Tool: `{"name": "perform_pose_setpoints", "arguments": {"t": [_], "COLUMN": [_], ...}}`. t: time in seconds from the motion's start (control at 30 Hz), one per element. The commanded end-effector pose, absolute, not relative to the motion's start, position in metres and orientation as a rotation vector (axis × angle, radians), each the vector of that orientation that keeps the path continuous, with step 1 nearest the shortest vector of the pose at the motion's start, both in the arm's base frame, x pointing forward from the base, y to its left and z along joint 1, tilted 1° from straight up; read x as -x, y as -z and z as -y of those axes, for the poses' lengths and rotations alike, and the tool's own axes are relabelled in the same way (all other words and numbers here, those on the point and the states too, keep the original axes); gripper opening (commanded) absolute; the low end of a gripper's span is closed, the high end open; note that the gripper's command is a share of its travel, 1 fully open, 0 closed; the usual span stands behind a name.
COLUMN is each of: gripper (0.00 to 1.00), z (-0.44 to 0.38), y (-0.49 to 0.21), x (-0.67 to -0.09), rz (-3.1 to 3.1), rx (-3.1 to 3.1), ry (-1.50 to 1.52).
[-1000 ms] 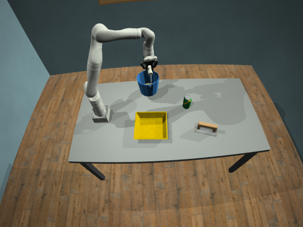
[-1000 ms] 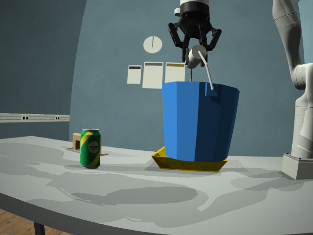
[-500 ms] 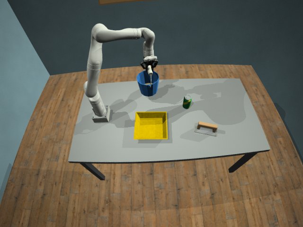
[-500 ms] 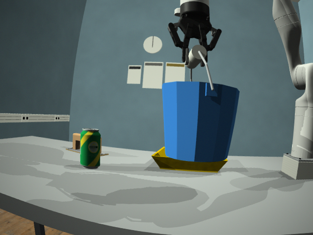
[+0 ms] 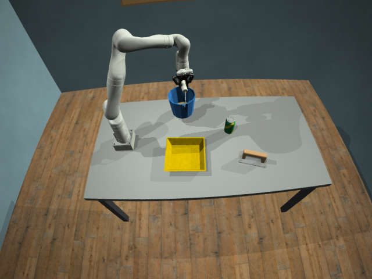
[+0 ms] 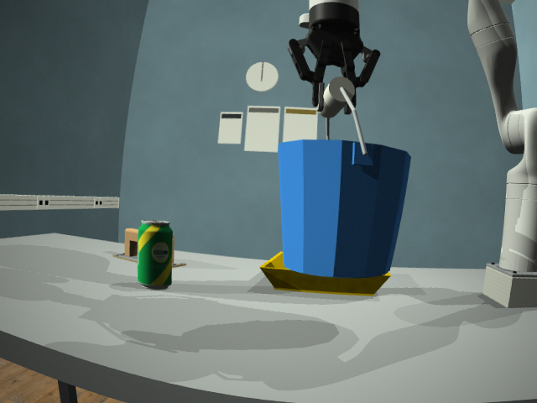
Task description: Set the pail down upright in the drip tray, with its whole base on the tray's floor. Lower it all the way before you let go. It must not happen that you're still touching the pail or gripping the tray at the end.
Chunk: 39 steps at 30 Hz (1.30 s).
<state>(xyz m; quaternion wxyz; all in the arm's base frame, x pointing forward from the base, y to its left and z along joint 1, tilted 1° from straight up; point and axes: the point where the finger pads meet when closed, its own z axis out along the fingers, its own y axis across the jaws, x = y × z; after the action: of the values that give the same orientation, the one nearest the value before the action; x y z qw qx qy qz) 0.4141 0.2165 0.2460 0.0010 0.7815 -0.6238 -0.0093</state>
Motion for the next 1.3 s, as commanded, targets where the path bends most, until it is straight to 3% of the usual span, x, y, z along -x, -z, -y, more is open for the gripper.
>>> {"name": "perform_pose_setpoints", "arguments": {"t": [0.0,1.27], "gripper": [0.10,0.10], "z": [-0.2167,-0.2070], "y": [-0.2470,-0.2469], "x": [-0.4144,-0.4151], "rz": [1.960,1.960], "rx": [-2.455,-2.455], "ry": [0.028,0.028]}}
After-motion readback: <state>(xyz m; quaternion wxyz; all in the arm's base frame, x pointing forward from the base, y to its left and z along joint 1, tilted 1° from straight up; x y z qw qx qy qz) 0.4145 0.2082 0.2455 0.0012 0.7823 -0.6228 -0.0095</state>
